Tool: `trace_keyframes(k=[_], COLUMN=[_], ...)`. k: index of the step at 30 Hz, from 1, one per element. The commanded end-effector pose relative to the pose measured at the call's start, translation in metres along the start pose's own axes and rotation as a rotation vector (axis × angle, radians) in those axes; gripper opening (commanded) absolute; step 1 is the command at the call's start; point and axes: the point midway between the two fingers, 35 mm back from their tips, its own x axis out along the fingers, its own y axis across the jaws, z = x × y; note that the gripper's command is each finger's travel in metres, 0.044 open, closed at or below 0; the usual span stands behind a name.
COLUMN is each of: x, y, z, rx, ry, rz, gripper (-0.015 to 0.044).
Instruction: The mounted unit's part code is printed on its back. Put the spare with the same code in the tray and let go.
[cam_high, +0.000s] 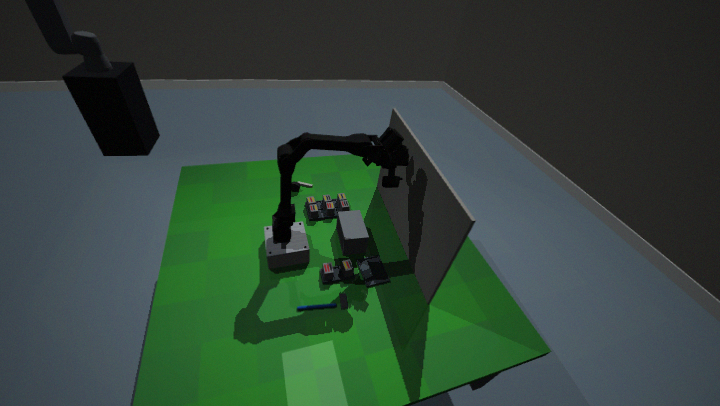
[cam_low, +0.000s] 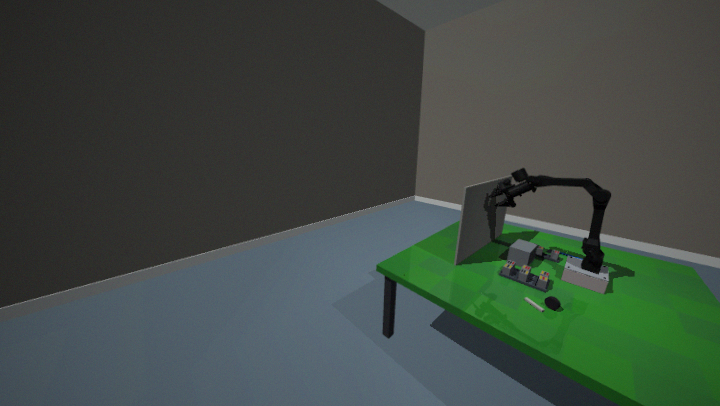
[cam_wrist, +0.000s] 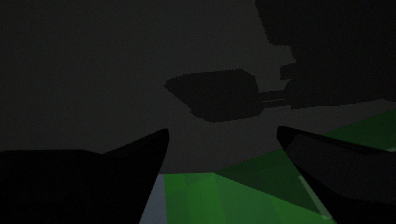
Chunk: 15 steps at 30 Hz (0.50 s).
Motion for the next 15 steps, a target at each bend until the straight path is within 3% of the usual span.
trace_keyframes(k=[1,8,15], x=[0.019,-0.006,-0.009], y=[-0.071,-0.127,-0.130], z=[-0.041,-0.077,-0.079], rx=[-0.249,-0.473,-0.487], ry=[0.299,0.732,0.763], rz=[-0.367,-0.606,-0.616], gripper=[0.0440,0.0440,0.0440])
